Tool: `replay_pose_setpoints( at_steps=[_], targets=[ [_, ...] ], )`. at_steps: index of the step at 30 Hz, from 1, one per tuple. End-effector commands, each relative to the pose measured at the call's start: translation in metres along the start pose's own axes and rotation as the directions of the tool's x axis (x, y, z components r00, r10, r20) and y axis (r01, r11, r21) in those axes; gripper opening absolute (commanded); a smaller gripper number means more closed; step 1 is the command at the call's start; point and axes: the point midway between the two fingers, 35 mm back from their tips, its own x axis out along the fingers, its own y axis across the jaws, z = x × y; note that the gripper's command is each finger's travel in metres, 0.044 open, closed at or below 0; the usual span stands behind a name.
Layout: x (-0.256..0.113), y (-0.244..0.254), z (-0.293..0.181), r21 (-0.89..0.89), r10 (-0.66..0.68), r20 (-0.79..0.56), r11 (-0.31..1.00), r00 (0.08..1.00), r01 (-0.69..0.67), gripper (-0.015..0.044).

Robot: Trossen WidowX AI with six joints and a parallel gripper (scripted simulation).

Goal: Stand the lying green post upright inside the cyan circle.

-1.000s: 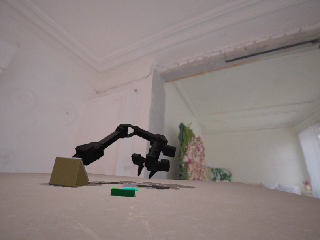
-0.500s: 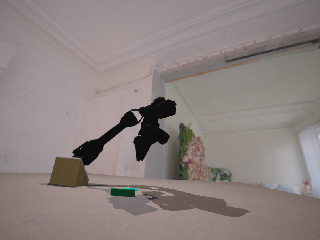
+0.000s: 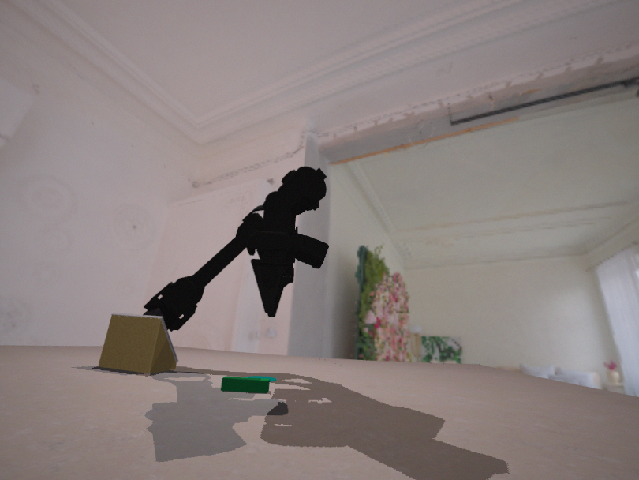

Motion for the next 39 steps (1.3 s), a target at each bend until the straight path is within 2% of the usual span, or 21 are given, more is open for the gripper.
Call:
replay_pose_setpoints(
  at_steps=[1, 4, 9, 17, 23, 39],
  targets=[
    [0.056, 0.003, 0.0, 0.012, 0.016, -0.012, 1.0, 1.0, -0.015, 0.0233],
    [0.096, 0.01, -0.004, 0.002, 0.033, -0.01, 0.999, 0.999, -0.033, 0.0233],
    [0.099, 0.011, -0.005, 0.001, 0.034, -0.01, 0.999, 0.999, -0.034, 0.0233],
    [0.099, 0.011, -0.005, 0.001, 0.034, -0.01, 0.999, 0.999, -0.034, 0.0022],
    [0.095, 0.01, -0.004, 0.001, 0.033, -0.01, 0.999, 0.999, -0.033, 0.0022],
    [0.046, 0.004, 0.001, 0.003, 0.027, -0.011, 1.0, 1.0, -0.027, 0.0022]
  ],
)
